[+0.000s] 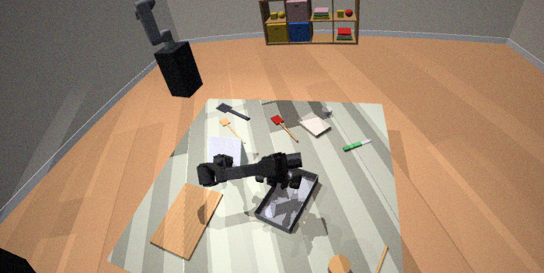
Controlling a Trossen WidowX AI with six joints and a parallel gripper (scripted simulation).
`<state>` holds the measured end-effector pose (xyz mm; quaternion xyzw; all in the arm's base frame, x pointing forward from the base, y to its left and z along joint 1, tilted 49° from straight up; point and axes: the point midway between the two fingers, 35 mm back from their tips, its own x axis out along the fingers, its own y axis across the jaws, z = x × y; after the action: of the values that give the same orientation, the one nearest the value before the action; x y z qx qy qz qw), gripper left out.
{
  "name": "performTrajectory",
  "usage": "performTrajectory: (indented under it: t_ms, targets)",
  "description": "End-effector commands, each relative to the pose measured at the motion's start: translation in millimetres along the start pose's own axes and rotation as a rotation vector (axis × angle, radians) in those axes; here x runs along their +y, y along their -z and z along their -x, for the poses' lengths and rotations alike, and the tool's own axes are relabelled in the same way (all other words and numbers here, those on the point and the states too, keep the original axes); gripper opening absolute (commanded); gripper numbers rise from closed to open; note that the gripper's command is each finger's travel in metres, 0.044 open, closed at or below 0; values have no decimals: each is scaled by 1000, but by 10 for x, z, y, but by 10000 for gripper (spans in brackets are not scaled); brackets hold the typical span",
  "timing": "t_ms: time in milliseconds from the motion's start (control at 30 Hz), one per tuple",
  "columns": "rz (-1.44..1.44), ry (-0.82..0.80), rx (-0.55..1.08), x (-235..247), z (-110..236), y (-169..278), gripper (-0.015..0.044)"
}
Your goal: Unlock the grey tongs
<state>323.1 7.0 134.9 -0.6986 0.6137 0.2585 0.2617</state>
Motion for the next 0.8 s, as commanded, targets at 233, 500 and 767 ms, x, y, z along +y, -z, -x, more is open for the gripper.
performTrajectory:
  t_ms: [233, 500, 767]
  targets:
    - [-446, 9, -7, 69, 53, 255, -150]
    - [-765, 8, -9, 126, 69, 417, -150]
    - [-1083, 6, -11, 192, 85, 575, -150]
